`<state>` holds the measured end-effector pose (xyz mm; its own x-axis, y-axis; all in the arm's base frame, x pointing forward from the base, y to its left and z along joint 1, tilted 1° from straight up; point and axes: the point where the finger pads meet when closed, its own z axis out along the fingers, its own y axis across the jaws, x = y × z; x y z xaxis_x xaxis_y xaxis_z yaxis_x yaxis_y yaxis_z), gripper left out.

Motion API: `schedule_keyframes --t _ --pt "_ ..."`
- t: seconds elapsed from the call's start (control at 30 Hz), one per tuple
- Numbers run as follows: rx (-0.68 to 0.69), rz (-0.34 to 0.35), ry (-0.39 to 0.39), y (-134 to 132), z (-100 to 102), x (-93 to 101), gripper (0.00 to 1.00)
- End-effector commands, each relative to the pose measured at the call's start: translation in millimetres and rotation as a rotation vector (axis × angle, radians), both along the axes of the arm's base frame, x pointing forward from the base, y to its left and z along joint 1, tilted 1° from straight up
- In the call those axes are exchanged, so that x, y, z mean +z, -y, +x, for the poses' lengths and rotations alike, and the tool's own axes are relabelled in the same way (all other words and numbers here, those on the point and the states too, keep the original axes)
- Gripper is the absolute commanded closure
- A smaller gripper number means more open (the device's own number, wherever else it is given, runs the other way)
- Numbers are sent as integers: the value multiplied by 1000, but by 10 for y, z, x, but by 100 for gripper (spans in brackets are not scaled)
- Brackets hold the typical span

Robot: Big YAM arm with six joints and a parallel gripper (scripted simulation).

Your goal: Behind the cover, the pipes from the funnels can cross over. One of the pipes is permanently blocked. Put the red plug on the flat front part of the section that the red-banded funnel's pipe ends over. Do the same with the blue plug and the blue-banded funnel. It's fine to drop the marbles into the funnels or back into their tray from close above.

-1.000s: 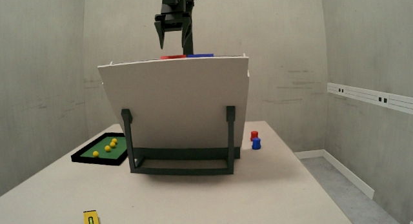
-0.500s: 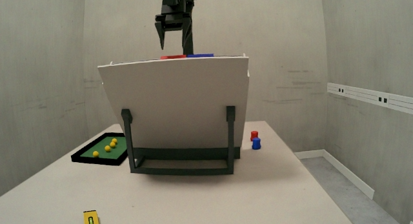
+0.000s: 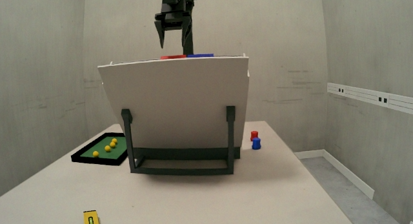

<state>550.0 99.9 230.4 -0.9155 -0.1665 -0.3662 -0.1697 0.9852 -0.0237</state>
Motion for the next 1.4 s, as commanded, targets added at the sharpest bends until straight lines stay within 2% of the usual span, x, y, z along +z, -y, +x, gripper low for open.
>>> schedule_keyframes --t 0.0,0.6,1.37 --pt "0 16 82 -15 121 304 41" --pt "-1 14 81 -14 111 302 41" --pt "-1 14 81 -22 182 486 41"
